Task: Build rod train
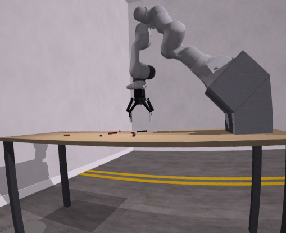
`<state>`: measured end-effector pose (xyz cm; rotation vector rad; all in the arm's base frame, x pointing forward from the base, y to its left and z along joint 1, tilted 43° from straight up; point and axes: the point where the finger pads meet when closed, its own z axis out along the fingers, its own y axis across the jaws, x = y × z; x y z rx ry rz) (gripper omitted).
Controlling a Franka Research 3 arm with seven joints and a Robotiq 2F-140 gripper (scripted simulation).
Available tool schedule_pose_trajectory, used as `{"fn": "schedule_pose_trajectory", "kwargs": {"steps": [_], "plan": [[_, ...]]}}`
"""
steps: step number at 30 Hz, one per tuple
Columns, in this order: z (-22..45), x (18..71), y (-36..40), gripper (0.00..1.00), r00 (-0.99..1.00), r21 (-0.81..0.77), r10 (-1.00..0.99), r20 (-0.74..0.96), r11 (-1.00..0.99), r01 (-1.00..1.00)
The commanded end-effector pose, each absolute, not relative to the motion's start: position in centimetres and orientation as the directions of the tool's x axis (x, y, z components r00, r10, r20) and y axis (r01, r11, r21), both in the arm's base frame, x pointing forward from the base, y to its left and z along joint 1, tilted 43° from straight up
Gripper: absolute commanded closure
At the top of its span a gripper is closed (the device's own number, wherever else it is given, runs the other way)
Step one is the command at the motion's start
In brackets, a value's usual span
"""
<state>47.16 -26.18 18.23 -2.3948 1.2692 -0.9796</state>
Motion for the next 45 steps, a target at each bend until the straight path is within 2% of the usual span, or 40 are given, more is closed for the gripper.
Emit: {"fn": "schedule_pose_trajectory", "kwargs": {"steps": [1,22,28,45], "plan": [[18.3,47.2,-26.1,0.00,0.388,-0.511,-0.810,0.440,-0.581,-0.633],[18.3,47.2,-26.1,0.00,0.390,-0.511,-0.808,0.442,-0.584,-0.631],[21.0,50.0,-27.4,0.00,0.522,-0.420,-0.645,0.558,-0.762,-0.493],[24.4,53.1,-29.9,0.00,0.648,-0.221,-0.341,0.681,-0.940,-0.261]]}}
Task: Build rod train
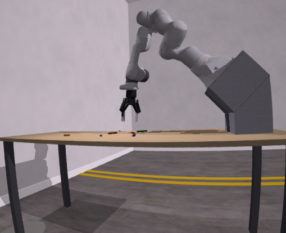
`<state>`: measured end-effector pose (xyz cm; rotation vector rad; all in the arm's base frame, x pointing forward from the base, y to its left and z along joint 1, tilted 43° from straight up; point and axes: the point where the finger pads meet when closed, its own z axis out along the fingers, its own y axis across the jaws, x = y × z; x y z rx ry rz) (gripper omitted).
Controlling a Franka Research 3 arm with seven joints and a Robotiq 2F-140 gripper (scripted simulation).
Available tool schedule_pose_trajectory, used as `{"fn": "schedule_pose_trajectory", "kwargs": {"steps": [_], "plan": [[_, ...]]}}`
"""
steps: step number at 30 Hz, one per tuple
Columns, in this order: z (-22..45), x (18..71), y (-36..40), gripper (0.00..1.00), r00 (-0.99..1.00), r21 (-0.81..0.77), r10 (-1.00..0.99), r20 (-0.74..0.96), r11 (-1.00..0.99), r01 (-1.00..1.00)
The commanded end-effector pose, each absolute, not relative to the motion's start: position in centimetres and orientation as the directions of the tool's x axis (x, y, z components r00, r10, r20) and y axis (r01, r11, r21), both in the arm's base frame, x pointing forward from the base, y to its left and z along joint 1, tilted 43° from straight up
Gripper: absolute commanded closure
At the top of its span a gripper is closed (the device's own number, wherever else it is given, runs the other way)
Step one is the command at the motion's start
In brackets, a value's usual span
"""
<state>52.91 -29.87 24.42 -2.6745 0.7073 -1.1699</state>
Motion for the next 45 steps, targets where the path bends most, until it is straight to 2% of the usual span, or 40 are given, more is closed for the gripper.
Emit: {"fn": "schedule_pose_trajectory", "kwargs": {"steps": [1,20,45], "plan": [[24.6,53.3,-30.0,0.00,0.653,-0.208,-0.321,0.686,-0.947,-0.247],[26.8,55.3,-33.2,0.00,0.698,0.032,0.013,0.716,-0.999,-0.014],[28.3,56.7,-38.9,0.00,0.660,0.370,0.477,0.581,-0.877,0.308]]}}
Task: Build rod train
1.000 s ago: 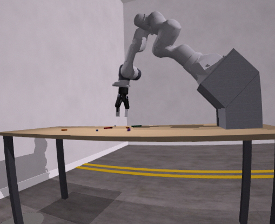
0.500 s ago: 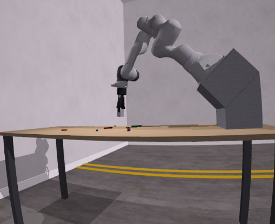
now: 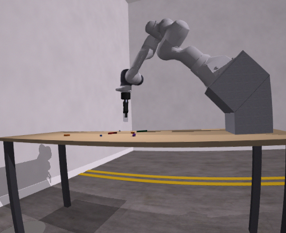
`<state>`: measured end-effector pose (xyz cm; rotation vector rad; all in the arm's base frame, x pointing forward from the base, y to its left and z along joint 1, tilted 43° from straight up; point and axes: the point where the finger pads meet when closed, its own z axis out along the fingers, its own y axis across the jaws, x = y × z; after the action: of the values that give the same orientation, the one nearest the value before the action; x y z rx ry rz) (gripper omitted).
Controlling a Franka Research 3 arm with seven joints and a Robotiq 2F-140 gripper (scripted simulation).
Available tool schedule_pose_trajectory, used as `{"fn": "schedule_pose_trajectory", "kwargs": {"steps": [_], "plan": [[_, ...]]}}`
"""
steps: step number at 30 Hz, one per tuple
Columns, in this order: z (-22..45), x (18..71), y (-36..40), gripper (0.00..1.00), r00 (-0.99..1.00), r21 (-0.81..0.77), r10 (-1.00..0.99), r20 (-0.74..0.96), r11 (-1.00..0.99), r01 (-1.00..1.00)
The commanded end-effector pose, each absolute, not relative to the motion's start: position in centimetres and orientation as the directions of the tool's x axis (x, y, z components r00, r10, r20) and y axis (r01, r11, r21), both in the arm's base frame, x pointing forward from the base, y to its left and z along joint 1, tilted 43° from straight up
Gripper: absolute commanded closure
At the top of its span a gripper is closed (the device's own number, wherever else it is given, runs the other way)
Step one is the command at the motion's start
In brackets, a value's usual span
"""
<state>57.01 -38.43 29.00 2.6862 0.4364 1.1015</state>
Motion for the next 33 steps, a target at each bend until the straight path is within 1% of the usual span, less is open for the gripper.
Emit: {"fn": "schedule_pose_trajectory", "kwargs": {"steps": [1,7,33], "plan": [[28.3,56.7,-39.1,0.00,0.656,0.380,0.491,0.573,-0.868,0.318],[28.4,56.8,-40.5,0.00,0.634,0.437,0.574,0.518,-0.815,0.381],[28.4,56.8,-40.6,0.00,0.632,0.442,0.582,0.513,-0.809,0.387]]}}
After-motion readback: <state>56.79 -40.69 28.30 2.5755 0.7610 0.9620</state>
